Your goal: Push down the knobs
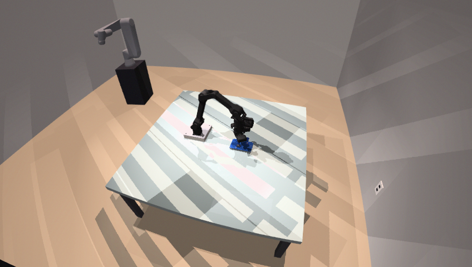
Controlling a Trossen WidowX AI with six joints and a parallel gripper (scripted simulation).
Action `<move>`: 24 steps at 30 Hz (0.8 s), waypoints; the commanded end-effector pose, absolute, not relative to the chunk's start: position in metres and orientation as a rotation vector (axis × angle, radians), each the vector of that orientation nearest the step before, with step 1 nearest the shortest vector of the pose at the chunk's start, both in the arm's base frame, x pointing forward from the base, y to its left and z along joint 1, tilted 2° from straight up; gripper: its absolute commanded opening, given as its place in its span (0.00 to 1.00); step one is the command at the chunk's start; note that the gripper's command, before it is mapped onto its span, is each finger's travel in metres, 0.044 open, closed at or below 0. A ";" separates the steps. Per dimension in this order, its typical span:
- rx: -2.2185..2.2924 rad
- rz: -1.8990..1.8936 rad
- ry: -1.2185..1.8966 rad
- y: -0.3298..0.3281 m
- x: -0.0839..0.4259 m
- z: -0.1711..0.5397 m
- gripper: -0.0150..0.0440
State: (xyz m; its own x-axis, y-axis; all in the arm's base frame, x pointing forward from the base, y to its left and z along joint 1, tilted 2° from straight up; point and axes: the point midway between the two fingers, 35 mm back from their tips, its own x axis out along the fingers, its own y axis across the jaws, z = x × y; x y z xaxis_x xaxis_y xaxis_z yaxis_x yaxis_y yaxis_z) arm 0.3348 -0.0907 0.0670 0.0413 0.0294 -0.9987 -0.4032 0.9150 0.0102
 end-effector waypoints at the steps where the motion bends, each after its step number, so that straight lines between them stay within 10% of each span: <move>1: -0.303 0.344 1.514 -0.091 0.337 0.050 0.25; 24: -0.303 0.344 1.514 -0.091 0.337 0.047 0.25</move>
State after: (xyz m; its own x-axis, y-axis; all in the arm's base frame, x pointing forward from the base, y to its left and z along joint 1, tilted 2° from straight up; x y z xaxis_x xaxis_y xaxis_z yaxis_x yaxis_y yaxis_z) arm 0.3345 -0.0906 0.0655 0.0439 0.0286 -0.9986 -0.4033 0.9150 0.0084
